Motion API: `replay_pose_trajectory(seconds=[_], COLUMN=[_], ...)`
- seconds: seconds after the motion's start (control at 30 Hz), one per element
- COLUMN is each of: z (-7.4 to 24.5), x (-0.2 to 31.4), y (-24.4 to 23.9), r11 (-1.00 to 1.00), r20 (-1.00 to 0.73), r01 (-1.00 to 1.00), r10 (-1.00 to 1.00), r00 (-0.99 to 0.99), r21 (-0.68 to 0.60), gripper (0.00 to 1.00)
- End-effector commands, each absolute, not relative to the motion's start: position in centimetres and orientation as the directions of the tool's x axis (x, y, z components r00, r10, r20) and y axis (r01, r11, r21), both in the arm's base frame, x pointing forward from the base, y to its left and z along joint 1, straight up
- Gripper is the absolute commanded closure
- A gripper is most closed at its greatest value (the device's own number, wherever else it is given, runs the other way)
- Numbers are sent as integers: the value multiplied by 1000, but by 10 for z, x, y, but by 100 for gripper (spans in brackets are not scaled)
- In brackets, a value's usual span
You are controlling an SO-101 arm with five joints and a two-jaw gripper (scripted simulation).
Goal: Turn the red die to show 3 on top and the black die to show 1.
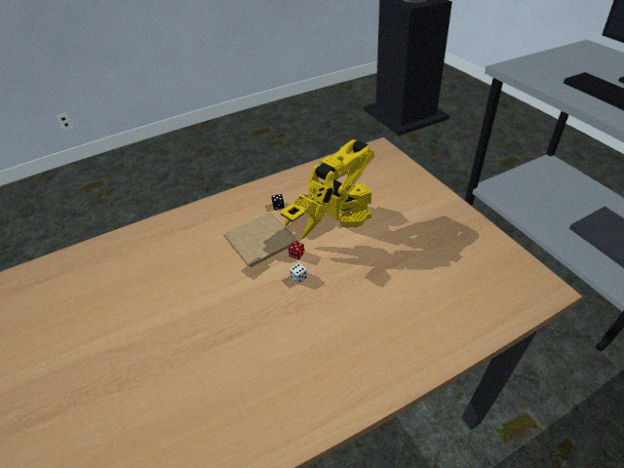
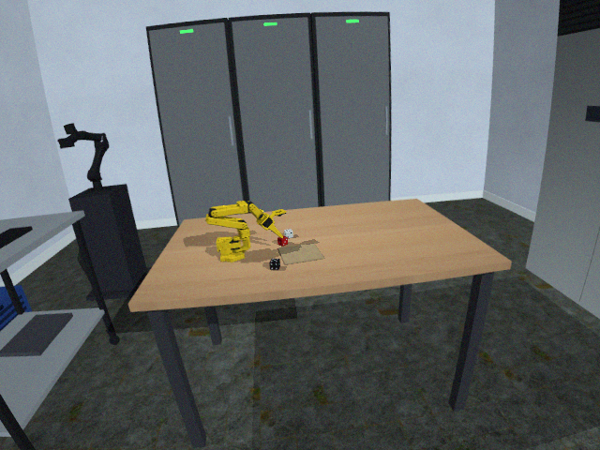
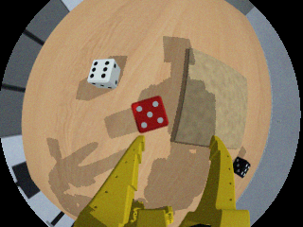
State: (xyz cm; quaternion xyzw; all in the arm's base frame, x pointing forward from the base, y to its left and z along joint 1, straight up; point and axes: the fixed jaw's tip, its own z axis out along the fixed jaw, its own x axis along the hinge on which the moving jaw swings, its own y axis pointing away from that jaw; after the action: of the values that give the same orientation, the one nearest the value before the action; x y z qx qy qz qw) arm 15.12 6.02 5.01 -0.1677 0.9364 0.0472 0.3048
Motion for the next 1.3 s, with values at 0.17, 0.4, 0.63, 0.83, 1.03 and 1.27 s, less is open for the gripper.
replay_pose_trajectory(seconds=[0.17,0.4,0.63,0.83,1.03,1.27], z=[53,64,88,110,124,124], x=[152,157,163,166,166,166], y=[62,64,66,67,67,67], r11=[939,939,940,940,941,941], r20=[-596,-659,-776,-859,-904,-905], r01=[-344,-343,-342,-340,-339,-339], r10=[-280,-263,-223,-183,-155,-154], r00=[-752,-705,-591,-479,-400,-396], r21=[-7,-8,-10,-11,-11,-11], gripper=[65,65,65,65,65,65])
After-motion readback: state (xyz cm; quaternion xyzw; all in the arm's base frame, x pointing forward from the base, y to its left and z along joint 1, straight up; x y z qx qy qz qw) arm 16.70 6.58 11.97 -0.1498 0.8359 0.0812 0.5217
